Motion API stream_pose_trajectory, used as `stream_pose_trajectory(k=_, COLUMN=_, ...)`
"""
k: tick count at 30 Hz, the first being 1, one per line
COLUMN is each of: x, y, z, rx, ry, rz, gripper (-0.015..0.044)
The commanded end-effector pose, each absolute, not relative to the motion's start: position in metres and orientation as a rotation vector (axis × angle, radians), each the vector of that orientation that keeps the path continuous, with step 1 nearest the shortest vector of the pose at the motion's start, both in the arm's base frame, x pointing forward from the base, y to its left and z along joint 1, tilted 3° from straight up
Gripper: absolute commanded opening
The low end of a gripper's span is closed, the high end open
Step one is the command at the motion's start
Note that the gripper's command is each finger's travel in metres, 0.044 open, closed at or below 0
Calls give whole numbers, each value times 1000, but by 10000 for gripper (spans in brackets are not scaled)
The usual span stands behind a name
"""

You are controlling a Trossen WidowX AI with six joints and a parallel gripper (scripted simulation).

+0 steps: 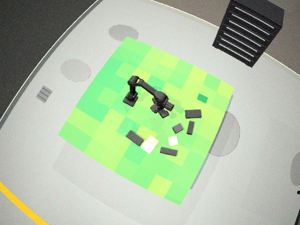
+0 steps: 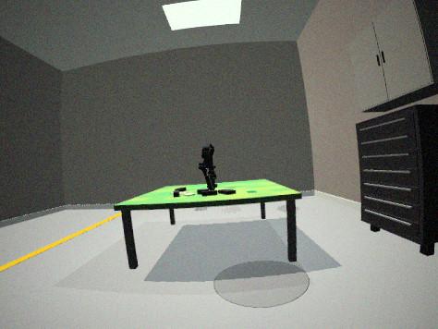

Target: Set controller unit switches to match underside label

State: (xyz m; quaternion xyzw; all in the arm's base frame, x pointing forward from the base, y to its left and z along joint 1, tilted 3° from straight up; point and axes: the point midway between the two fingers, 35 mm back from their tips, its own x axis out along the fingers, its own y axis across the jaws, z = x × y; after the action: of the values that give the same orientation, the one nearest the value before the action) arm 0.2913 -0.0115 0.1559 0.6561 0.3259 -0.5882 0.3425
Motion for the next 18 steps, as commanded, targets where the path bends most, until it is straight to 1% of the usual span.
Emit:
stream_pose_trajectory(k=1, x=288, y=-14, z=146, rx=1688, ry=861, rz=-1552, gripper=338)
stream_pose_trajectory(k=18, x=281, y=-25, z=141, rx=1687, ry=860, rz=-1553, gripper=338)
